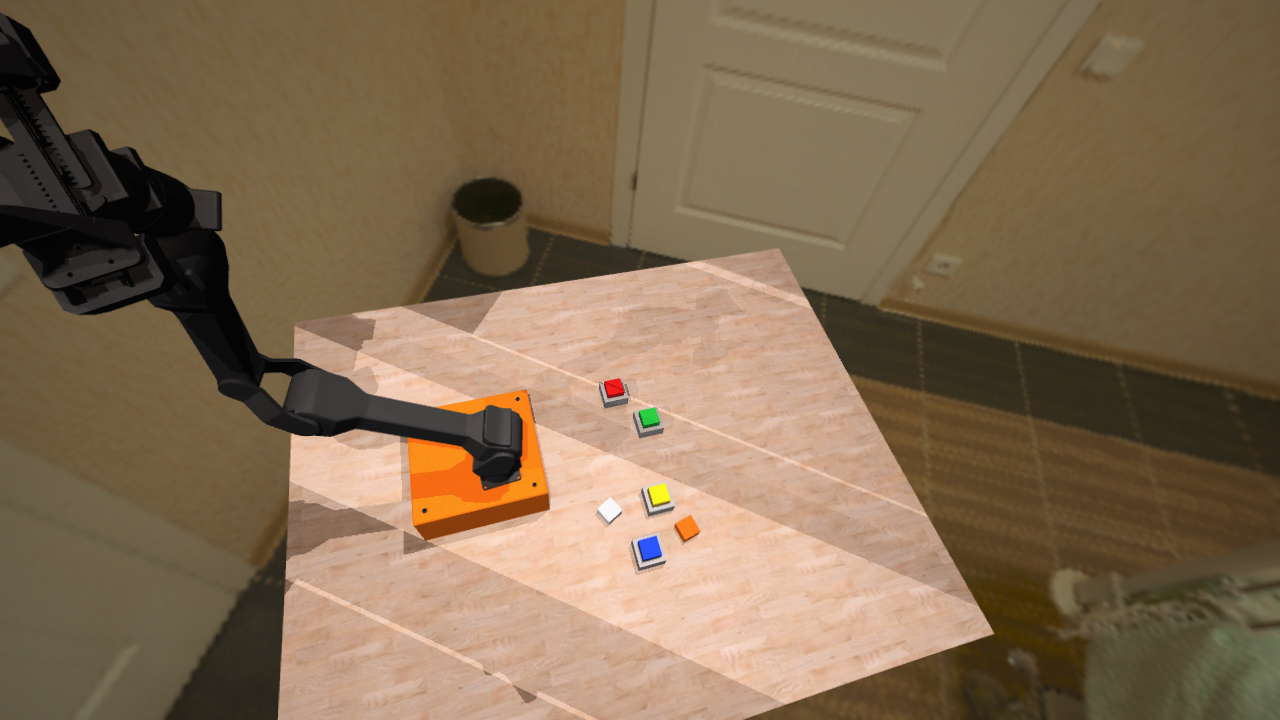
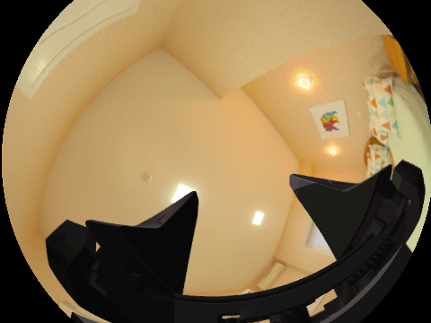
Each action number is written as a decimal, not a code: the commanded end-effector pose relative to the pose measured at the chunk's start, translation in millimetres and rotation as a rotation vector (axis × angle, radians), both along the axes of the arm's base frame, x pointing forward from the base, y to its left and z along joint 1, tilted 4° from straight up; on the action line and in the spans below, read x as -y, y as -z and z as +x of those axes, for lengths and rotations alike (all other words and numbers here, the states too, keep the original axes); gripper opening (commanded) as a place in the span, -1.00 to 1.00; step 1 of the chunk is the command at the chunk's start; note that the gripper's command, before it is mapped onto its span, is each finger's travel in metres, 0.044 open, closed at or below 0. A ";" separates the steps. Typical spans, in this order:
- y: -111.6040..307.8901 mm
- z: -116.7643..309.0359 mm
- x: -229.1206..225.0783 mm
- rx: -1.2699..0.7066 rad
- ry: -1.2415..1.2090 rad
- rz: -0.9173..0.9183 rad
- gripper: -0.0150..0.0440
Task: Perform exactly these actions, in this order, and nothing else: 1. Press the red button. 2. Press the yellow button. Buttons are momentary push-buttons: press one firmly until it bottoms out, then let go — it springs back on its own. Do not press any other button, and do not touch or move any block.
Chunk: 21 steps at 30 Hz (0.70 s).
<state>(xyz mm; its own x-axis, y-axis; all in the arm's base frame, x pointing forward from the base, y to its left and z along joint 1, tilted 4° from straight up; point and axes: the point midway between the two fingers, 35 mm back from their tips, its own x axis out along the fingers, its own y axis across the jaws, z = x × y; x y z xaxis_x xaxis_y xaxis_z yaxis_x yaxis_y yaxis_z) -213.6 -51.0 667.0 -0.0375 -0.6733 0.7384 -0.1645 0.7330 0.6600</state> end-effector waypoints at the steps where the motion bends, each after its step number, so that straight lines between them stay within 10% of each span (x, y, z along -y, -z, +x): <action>1: -10.6 73.3 15.7 -0.184 -0.054 -0.012 0.86; 21: 97.7 427.1 7.5 -1.149 -0.447 -0.113 0.86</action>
<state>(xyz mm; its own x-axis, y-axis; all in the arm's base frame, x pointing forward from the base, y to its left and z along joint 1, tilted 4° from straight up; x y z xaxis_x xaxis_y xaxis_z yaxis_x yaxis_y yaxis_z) 168.2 -69.9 602.9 0.8099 -0.4554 0.3696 0.1932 0.8021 0.5650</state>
